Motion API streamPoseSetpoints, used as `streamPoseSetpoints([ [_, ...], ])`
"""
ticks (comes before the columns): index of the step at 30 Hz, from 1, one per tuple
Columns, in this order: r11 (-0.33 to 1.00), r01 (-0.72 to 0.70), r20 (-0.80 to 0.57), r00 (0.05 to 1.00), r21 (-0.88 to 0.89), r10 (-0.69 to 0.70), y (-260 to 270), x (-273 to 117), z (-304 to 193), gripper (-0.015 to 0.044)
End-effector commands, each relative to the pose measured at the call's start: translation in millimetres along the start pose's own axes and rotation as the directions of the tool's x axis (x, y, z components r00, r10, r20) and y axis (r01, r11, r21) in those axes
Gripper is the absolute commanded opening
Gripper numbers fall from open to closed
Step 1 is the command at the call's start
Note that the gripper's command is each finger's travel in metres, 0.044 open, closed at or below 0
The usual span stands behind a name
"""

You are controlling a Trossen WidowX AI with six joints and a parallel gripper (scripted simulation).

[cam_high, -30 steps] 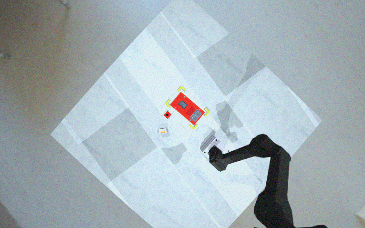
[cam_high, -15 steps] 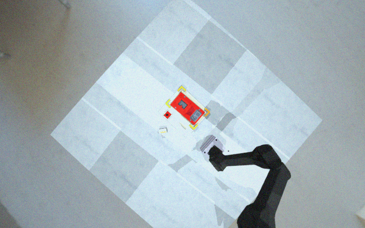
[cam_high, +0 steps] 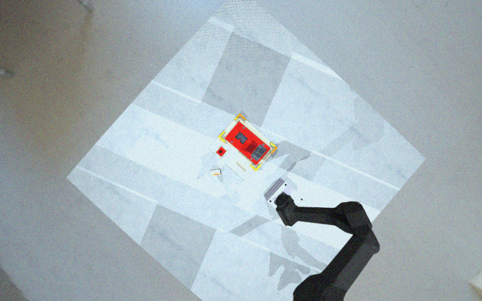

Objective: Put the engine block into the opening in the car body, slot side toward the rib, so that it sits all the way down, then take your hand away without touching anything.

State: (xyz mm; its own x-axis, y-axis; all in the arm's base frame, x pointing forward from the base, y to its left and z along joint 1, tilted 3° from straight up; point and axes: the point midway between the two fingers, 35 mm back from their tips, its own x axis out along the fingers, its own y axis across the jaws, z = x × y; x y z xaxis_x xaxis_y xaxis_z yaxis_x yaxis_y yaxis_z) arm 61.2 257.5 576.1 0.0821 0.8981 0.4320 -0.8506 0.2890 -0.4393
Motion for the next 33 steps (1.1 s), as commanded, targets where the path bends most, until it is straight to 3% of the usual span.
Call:
streamPoseSetpoints([
  [1,0.998,0.02,-0.107,0.994,0.065,-0.013,-4.1,9.6,-36.0,0.044],
  [15,0.948,0.18,-0.425,0.904,0.262,-0.054,-25.9,16.4,-146.0,0.044],
  [33,0.747,0.536,-0.755,0.652,0.393,-0.071,-53.7,-25.0,-276.3,0.044],
])
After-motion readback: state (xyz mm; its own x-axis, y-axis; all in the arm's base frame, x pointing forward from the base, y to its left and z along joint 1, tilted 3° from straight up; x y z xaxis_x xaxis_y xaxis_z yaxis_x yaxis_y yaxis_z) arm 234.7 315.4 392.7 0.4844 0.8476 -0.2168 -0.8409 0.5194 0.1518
